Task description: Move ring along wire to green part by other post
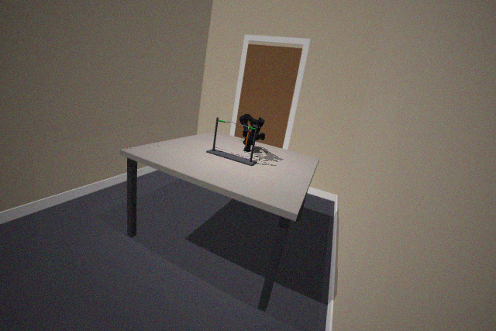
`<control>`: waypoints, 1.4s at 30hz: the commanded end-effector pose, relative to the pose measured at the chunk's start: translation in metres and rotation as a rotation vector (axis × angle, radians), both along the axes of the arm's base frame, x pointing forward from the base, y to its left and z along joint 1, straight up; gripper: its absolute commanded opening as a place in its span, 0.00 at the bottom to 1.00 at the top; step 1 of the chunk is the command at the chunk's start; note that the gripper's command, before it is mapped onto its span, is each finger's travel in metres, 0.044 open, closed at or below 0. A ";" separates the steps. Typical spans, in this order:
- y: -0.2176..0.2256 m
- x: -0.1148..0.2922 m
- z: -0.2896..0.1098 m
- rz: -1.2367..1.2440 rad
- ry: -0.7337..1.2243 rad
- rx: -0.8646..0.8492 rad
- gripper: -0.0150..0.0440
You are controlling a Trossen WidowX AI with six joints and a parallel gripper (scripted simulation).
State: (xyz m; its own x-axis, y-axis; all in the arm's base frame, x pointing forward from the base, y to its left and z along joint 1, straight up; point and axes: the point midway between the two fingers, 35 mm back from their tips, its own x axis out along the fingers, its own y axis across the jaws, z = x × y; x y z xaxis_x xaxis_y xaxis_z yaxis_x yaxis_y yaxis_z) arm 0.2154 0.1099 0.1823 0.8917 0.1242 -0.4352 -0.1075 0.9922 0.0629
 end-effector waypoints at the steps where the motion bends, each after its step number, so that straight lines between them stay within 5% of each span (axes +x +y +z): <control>1: -0.001 0.000 0.001 -0.007 -0.002 0.002 0.53; 13: -0.001 0.000 0.001 -0.007 -0.002 0.002 0.53; 24: -0.009 -0.043 0.023 0.003 -0.010 -0.002 1.00; 42: -0.009 -0.043 0.023 0.003 -0.010 -0.002 1.00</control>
